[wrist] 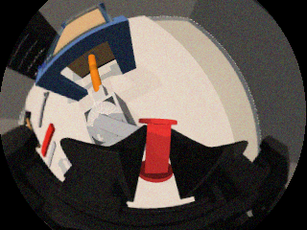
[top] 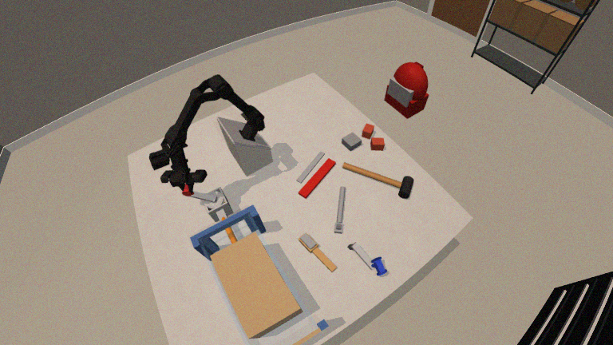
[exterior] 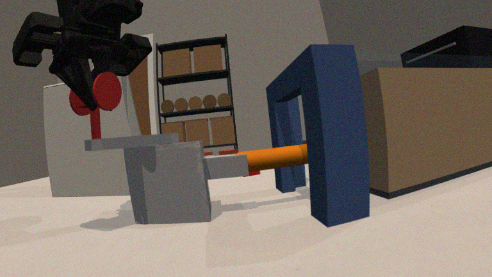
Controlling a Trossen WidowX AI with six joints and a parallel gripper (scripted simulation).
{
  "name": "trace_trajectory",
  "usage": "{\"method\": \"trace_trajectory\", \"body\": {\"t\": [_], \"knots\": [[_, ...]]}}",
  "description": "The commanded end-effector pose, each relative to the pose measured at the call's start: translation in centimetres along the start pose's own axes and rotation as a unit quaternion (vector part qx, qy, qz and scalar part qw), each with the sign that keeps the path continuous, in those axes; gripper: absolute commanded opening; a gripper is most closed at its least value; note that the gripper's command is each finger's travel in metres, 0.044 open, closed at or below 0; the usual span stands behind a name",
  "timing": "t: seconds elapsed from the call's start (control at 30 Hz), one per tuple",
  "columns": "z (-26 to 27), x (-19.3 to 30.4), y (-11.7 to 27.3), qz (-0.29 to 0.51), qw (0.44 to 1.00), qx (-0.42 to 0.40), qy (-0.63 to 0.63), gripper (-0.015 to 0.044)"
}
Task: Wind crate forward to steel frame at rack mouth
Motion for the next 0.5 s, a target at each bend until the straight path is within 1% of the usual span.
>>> {"method": "trace_trajectory", "body": {"t": [0.0, 0.47], "knots": [[-0.2, -1.0, -0.6, -0.006, 1.0, 0.0, 0.006, 0.0], [-0.2, -3.0, -1.4, -0.007, 1.0, 0.0, 0.006, 0.0]]}}
Point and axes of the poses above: the point midway between the two fingers, 35 mm back from their tips, its own y axis back along the fingers, its own z axis across the jaws, x = y × z, the point moved 5 cm from there along y, back along the fingers, and after that the axes turned 6 degrees about y, right-handed, at the moved point
